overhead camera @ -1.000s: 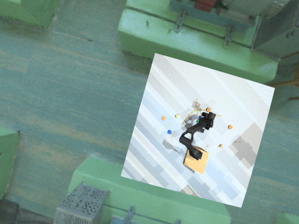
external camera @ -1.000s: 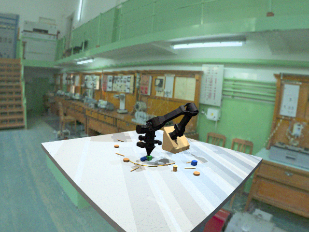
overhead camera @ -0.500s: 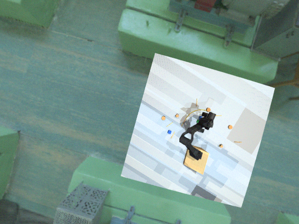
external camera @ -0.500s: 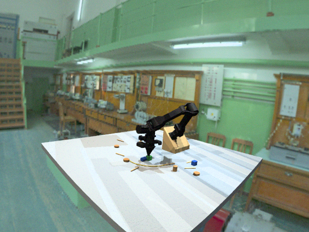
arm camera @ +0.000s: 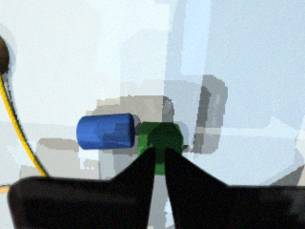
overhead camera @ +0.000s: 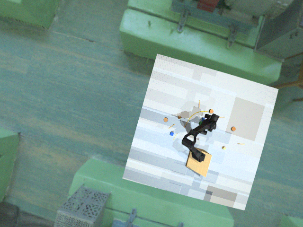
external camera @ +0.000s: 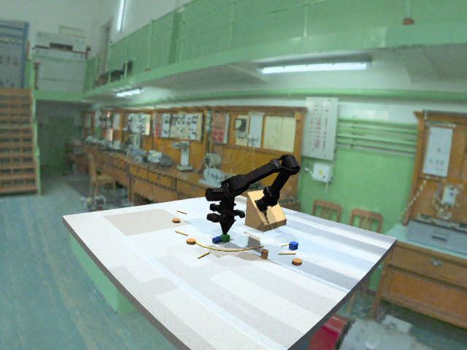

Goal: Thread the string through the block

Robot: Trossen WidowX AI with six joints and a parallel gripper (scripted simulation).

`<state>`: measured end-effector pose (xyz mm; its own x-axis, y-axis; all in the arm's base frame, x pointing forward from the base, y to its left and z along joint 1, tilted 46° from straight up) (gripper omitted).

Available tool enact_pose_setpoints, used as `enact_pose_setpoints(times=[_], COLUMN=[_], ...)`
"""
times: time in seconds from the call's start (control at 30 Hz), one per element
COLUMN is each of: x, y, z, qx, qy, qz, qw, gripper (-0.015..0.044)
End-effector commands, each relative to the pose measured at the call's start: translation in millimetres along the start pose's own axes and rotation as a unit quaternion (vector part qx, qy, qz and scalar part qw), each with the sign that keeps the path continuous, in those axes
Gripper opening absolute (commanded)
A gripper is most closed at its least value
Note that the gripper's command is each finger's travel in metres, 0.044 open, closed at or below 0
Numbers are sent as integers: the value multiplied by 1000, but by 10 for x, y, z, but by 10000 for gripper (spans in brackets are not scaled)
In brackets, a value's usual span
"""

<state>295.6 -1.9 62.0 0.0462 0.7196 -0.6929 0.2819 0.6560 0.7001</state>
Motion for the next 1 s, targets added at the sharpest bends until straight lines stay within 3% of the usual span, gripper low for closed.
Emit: enact_pose_setpoints(times=[0.0,0.2,0.23,0.97], x=[-254,-429,-429,-207], y=[5,14,14,11], z=[0,-24,-24,-16], qx=[-1,-1,-1,-1], qy=[7,16,16,16], qz=[-4,-5,-5,-6], qw=[1000,1000,1000,1000], gripper=[105,263,241,241])
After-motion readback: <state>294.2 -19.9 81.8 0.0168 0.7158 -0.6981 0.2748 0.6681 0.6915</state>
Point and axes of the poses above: the point midway between the two fingers, 35 mm back from their tips, its own x axis out along the fingers, its own z axis across the jaws, y = z × x, the point moved 9 cm from there along -x, back along the fingers, and after that the axes turned 15 degrees about x, right-handed, at the moved point
